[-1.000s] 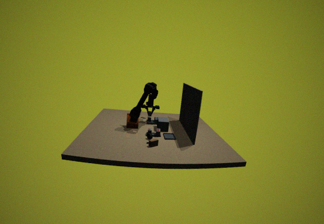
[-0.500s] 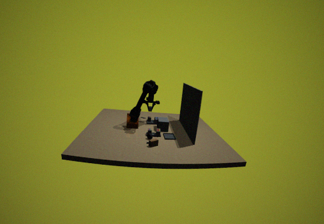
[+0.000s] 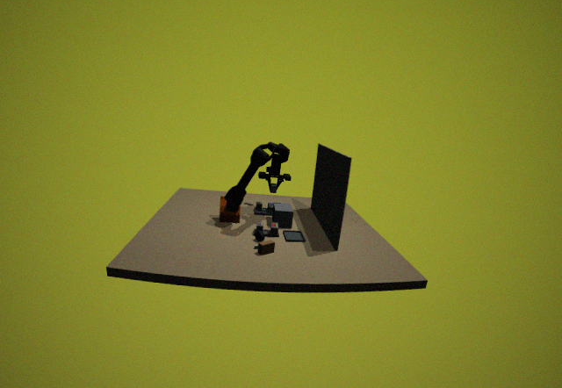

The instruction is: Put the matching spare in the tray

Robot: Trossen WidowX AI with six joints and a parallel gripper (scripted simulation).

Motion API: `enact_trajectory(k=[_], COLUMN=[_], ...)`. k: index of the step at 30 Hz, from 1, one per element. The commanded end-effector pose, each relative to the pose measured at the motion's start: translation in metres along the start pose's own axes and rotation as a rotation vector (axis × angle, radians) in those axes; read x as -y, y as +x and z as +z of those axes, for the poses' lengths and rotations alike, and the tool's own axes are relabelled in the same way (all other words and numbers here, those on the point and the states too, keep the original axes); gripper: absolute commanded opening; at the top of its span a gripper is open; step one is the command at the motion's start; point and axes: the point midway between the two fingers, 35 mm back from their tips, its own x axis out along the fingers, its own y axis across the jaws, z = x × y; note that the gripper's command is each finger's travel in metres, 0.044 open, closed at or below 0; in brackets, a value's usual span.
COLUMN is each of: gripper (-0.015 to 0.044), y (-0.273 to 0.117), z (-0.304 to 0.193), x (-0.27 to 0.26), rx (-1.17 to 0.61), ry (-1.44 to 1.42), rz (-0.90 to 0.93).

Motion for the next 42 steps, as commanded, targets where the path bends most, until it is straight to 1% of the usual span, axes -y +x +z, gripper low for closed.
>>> enact_trajectory(k=[1,12,21,29,37,42], gripper=[0.0,0.0,0.0,0.0,0.0,0.0], y=[-0.008,-0.014,-0.015,-0.013,-0.012,-0.012], z=[-0.022,-0.097,-0.169,-0.238,-0.307,-0.312], x=[0.02,0.065,0.086,0.091,0.082,0.081], rx=[0.025,0.031,0.006,-0.034,-0.086,-0.091], ry=[-0.002,0.0,0.009,0.02,0.031,0.032], rz=[-0.011,-0.03,-0.04,-0.038,-0.022,-0.019])
